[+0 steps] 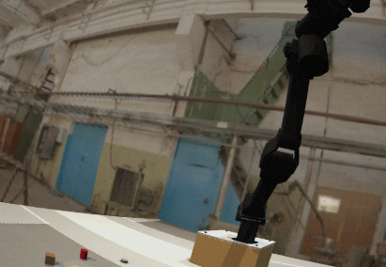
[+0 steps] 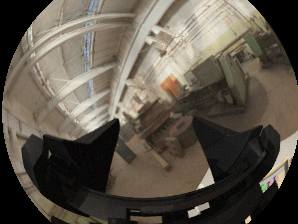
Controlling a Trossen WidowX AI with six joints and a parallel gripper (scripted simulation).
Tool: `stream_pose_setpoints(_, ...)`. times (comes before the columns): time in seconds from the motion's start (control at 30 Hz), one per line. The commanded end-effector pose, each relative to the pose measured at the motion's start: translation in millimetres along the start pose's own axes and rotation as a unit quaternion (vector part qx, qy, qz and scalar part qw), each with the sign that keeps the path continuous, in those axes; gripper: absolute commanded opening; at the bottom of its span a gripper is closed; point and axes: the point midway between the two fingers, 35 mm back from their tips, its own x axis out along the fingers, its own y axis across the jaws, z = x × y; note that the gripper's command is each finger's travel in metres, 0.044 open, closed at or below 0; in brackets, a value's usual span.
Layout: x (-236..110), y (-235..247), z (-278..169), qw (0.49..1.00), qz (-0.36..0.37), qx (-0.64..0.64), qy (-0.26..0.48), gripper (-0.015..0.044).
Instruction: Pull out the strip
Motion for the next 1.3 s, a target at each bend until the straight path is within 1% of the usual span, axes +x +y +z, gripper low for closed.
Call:
stream_pose_setpoints(0.0, -0.1, 2.8, -0.3, 1.000, 0.003, 0.001, 0.000, 0.0400)
stream_pose_setpoints(0.03, -0.6, 11.0, -1.0, 1.000, 0.011, 0.006, -0.002, 0.0400)
stream_pose_setpoints(0.13, -6.1, 57.5, -4.9, 0.998, 0.060, 0.033, -0.009, 0.0400)
stream_pose_setpoints(0.3, -24.4, 130.0, -8.4, 0.987, 0.139, 0.081, -0.017, 0.0400)
stream_pose_setpoints(0.4, -43.6, 166.3, 5.3, 0.980, 0.179, 0.081, -0.039, 0.0400)
stream_pose_setpoints(0.67, -84.3, 234.9, 16.3, 0.954, 0.265, 0.129, -0.056, 0.0400)
stream_pose_setpoints(0.83, -117.9, 274.8, 29.3, 0.928, 0.322, 0.178, -0.067, 0.0400)
stream_pose_setpoints(1.0, -157.1, 313.6, 35.6, 0.892, 0.385, 0.230, -0.060, 0.0400)
stream_pose_setpoints(1.13, -213.0, 351.8, 49.0, 0.835, 0.460, 0.297, -0.046, 0.0400)
stream_pose_setpoints(1.27, -268.3, 374.2, 66.6, 0.770, 0.525, 0.360, -0.031, 0.0400)
